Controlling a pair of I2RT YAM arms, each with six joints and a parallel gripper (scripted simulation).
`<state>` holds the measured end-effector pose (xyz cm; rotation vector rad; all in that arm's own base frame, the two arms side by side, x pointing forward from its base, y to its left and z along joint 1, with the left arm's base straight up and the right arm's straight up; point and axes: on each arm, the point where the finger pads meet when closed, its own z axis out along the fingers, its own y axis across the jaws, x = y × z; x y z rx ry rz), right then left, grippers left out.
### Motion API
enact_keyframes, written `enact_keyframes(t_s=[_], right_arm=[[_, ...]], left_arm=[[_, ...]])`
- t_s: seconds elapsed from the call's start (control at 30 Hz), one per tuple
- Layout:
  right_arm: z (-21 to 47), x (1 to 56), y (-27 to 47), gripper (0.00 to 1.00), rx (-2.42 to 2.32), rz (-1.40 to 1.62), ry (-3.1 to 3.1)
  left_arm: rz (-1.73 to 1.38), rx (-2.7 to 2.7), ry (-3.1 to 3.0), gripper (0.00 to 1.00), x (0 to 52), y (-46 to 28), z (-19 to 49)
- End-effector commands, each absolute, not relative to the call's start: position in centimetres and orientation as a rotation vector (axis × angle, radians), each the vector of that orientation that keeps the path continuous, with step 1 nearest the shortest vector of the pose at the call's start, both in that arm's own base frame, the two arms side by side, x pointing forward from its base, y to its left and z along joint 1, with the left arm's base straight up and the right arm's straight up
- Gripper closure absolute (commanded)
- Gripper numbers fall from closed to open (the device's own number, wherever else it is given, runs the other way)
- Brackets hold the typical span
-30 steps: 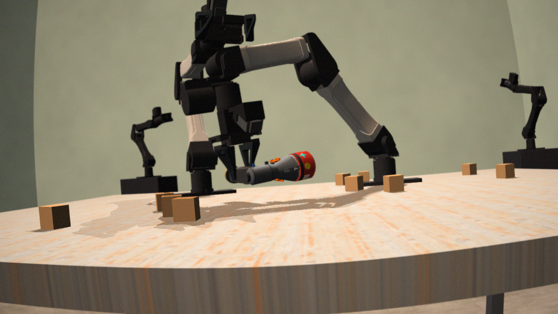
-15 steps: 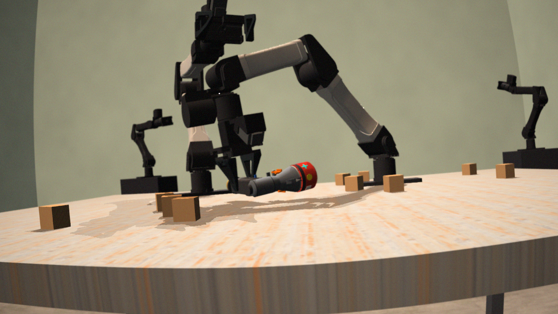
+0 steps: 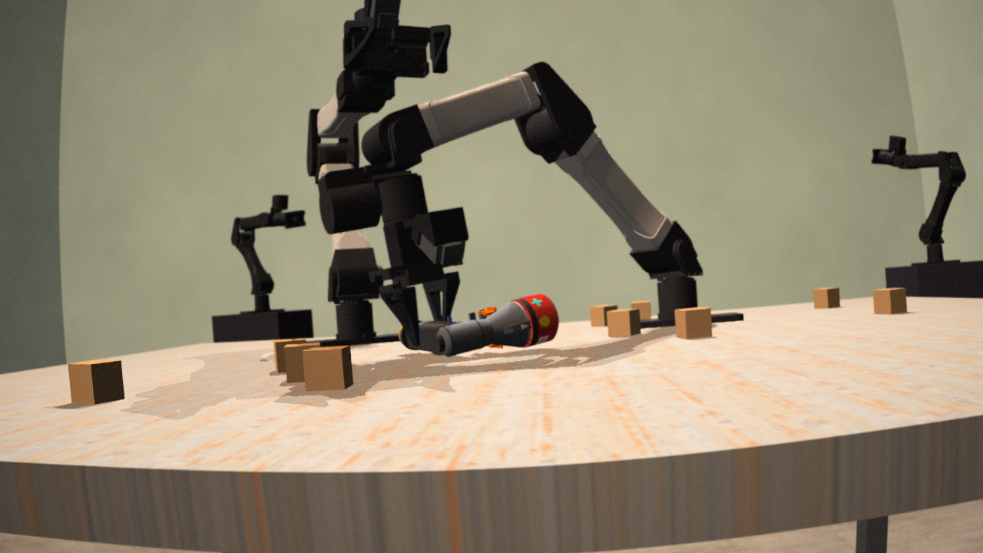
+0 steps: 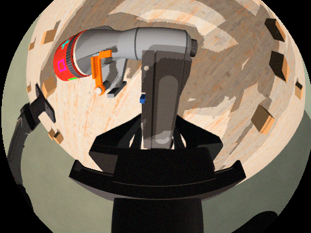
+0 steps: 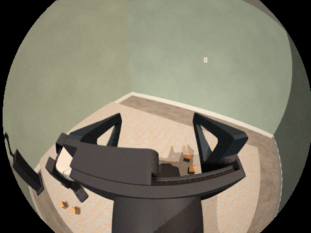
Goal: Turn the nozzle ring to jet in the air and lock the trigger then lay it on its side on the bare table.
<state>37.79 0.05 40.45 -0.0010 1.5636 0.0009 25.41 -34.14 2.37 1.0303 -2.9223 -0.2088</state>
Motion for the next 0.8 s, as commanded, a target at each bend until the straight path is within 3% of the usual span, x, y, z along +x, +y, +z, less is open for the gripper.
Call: enact_keyframes(t_s=[0.0, 0.37, 0.4, 0.63, 0.67, 0.77], right_arm=[[40.9, 37.9, 0.1, 0.0, -0.011, -0.001, 1.548], [40.9, 37.9, 0.1, 0.0, -0.011, -0.001, 1.548], [40.9, 37.9, 0.1, 0.0, -0.011, -0.001, 1.548], [40.9, 37.9, 0.1, 0.0, -0.011, -0.001, 1.548], [40.9, 37.9, 0.1, 0.0, -0.011, -0.001, 1.548], [40.9, 37.9, 0.1, 0.0, -0.011, -0.001, 1.548]], left_arm=[[-0.174, 1.016, -2.962, 0.64, 25.2, -34.6, 3.9], [-0.176, 1.022, -2.958, 0.64, 25.5, -34.3, 3.6], [-0.182, 1.032, -2.954, 0.49, 25.6, -34.2, 3.7], [-0.14, 1.032, -2.966, 0.49, 25.7, -34.8, 4.5], [-0.14, 1.032, -2.966, 0.36, 25.7, -34.8, 4.5], [-0.147, 1.032, -2.964, 0.36, 25.7, -34.7, 4.3]])
